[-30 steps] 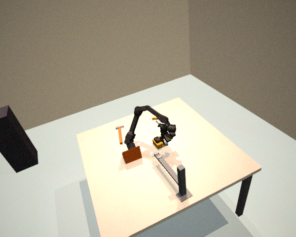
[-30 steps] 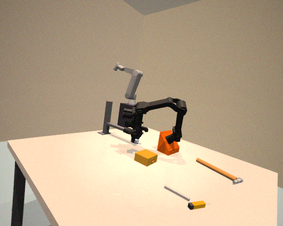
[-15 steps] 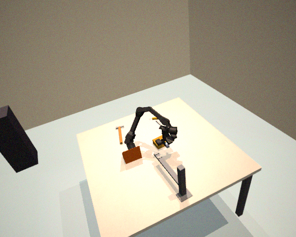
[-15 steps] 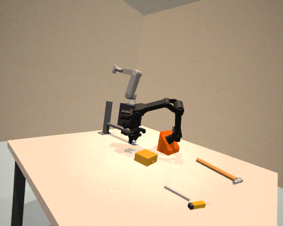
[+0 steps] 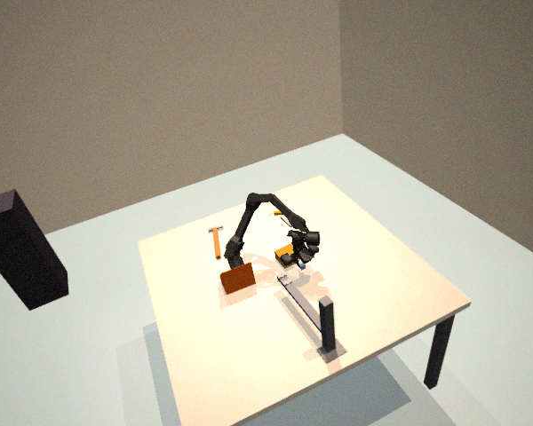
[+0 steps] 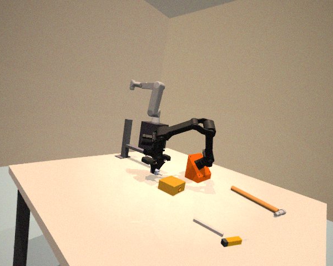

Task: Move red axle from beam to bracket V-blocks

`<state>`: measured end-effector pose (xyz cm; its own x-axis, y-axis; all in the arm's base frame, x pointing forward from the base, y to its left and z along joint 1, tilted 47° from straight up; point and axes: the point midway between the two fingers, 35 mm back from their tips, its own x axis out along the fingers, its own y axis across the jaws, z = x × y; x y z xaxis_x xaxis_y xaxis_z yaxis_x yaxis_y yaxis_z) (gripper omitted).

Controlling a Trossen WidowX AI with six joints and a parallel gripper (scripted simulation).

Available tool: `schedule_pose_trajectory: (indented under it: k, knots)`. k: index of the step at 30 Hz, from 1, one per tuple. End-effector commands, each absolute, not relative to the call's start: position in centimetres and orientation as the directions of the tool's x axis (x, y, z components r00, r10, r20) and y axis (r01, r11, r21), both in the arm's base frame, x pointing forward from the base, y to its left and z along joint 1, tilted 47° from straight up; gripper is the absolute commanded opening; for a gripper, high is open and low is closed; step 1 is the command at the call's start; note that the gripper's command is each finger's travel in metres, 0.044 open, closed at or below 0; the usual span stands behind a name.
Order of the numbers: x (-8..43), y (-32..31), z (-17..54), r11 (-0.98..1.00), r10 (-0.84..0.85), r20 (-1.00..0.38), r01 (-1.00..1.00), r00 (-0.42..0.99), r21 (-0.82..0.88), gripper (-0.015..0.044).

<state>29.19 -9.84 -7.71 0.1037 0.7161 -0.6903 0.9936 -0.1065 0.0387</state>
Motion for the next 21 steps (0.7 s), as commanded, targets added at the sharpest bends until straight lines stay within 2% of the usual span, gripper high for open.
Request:
schedule_pose_trajectory:
  k: [1,21]
  knots:
    - [29.2,-9.2,-8.2,-0.109,0.721,-0.685,0.994,0.101,0.033,0.0000]
    - [29.2,-7.1,-9.9,-0.108,0.723,-0.683,0.994,0.101,0.033,0.0000]
